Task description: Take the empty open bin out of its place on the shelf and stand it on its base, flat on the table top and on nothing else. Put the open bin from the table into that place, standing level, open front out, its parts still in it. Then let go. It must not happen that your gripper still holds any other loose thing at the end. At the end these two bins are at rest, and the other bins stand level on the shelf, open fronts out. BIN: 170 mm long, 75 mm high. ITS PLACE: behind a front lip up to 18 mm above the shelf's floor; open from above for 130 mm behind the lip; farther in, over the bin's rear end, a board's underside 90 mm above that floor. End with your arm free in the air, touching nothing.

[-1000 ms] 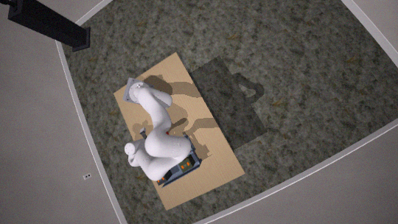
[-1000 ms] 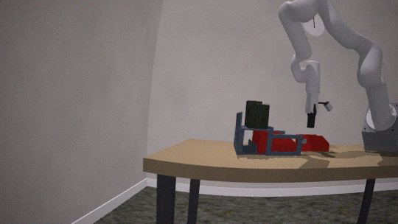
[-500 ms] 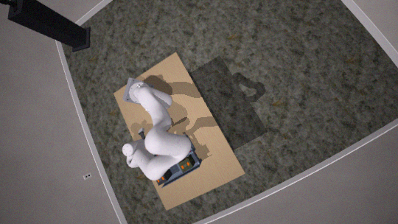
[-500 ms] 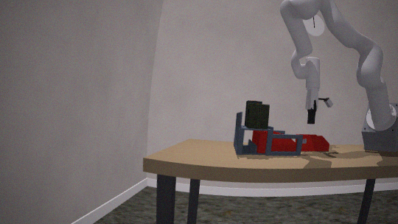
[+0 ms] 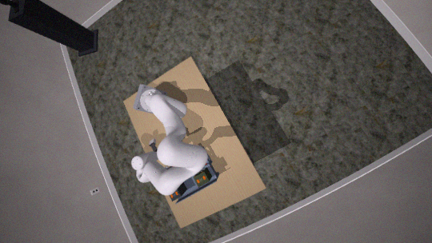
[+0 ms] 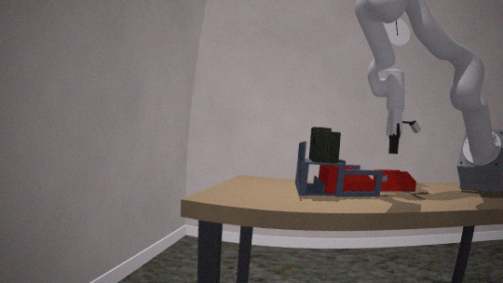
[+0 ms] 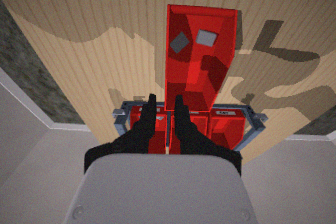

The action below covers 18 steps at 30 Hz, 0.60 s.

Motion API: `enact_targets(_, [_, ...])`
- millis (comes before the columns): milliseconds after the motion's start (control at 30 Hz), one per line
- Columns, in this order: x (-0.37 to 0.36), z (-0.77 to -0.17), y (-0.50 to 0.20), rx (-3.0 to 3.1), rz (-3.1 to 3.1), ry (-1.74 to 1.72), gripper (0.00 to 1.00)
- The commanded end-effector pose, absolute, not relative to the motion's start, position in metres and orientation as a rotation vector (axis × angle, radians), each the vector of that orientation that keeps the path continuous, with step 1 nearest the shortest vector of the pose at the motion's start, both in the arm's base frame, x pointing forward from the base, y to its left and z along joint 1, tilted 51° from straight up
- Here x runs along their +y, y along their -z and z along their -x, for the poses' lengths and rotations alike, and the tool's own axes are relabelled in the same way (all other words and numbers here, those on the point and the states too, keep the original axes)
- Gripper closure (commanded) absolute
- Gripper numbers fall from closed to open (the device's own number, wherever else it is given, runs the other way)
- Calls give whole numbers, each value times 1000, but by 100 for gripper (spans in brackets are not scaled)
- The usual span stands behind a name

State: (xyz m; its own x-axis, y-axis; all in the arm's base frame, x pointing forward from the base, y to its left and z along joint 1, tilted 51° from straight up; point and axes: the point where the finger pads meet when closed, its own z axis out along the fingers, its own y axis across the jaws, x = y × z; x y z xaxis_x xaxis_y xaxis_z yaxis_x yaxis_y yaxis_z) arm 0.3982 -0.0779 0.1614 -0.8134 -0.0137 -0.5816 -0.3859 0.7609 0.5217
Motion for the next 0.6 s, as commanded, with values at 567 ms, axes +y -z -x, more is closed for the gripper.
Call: enact_targets(567, [-80, -397, -163, 2392, 299, -874, 100])
